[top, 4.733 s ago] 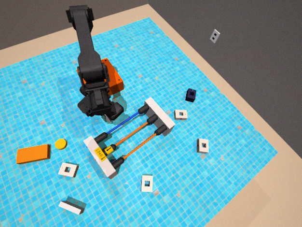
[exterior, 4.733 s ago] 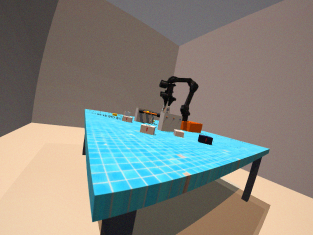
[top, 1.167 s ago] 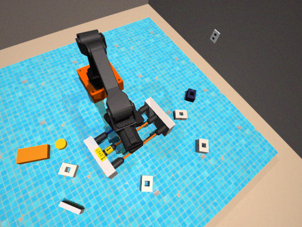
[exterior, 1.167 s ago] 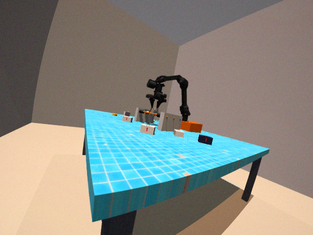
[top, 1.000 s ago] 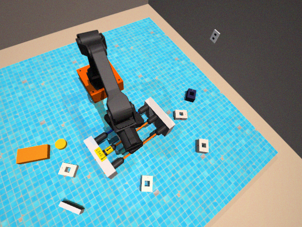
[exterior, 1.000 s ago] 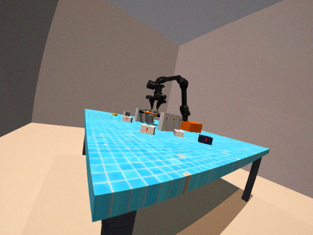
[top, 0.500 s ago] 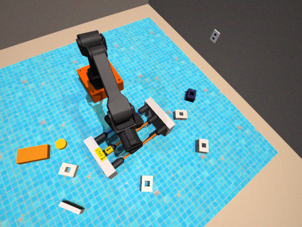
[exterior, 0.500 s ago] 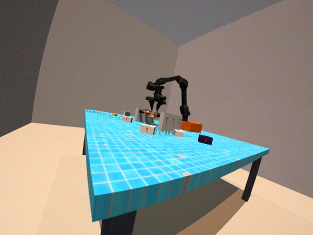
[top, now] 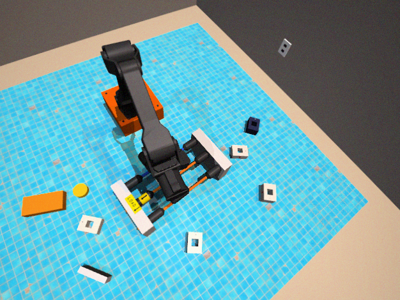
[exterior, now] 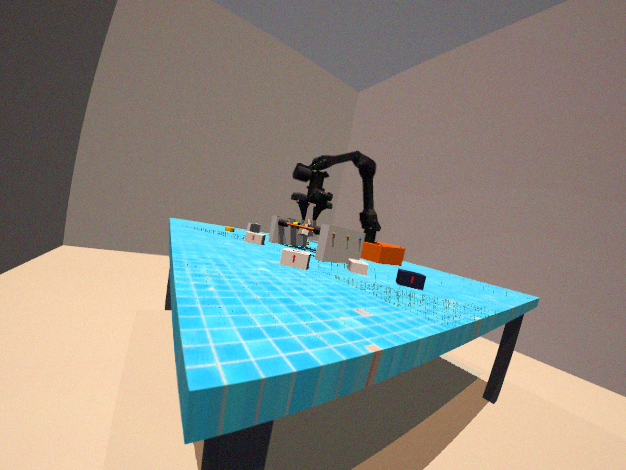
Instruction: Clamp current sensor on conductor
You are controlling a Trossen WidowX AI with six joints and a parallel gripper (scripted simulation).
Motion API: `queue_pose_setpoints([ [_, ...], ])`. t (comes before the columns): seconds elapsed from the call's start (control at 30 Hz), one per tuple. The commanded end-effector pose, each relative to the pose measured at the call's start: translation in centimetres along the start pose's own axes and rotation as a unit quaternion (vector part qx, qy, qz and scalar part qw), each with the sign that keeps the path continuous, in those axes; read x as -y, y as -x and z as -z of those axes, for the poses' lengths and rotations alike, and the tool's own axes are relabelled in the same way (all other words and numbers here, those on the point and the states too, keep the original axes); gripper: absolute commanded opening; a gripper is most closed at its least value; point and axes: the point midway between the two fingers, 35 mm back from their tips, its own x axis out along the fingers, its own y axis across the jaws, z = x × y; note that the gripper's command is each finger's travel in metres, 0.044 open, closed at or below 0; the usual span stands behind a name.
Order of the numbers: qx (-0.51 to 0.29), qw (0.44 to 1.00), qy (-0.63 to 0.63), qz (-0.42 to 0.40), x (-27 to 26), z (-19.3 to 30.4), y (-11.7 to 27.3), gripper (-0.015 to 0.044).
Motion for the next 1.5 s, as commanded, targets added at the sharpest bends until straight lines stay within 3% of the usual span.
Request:
queue_pose_setpoints([
  [0.0, 0.000, 1.000, 0.000, 0.001, 0.04, 0.01, 0.10, 0.0000],
  [0.67, 0.000, 1.000, 0.000, 0.001, 0.04, 0.01, 0.10, 0.0000],
  [1.23, 0.000, 1.000, 0.000, 0.001, 0.04, 0.01, 0.10, 0.0440],
  [1.47, 0.000, 1.000, 0.000, 0.001, 0.04, 0.01, 0.10, 0.0440],
])
